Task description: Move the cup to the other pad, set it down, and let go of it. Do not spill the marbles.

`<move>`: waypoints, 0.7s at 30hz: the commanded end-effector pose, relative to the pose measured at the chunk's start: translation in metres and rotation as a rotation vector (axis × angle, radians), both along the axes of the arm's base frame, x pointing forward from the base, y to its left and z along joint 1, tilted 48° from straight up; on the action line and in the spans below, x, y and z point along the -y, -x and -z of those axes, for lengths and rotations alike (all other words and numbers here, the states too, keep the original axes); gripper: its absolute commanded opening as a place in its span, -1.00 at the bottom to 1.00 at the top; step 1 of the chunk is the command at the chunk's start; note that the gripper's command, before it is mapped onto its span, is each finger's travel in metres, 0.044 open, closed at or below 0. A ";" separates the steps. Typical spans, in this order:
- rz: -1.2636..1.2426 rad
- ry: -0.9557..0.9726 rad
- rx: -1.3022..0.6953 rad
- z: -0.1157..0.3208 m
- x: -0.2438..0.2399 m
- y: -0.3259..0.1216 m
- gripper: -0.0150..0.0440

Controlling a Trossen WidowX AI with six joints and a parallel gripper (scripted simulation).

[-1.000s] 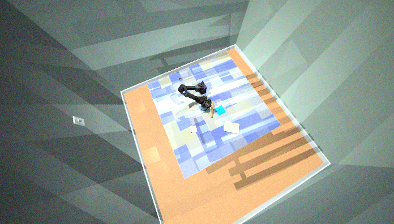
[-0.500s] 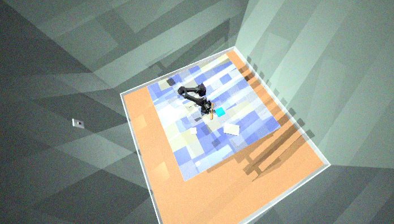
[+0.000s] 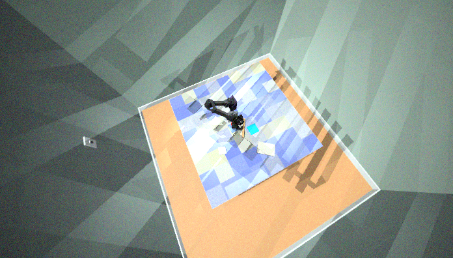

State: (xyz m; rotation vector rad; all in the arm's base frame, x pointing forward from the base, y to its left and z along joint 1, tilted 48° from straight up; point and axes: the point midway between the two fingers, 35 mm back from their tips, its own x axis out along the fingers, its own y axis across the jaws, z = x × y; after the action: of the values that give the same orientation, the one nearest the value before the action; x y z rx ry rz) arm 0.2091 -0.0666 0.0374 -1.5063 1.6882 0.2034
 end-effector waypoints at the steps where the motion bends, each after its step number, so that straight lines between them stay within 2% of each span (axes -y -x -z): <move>1: 0.002 -0.007 0.015 -0.008 -0.008 -0.002 -0.49; 21: -0.003 0.008 0.000 -0.017 -0.023 0.008 -0.49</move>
State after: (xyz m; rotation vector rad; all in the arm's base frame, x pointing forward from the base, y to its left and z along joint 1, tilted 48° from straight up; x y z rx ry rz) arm 0.2006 -0.0436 0.0546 -1.5141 1.6884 0.1982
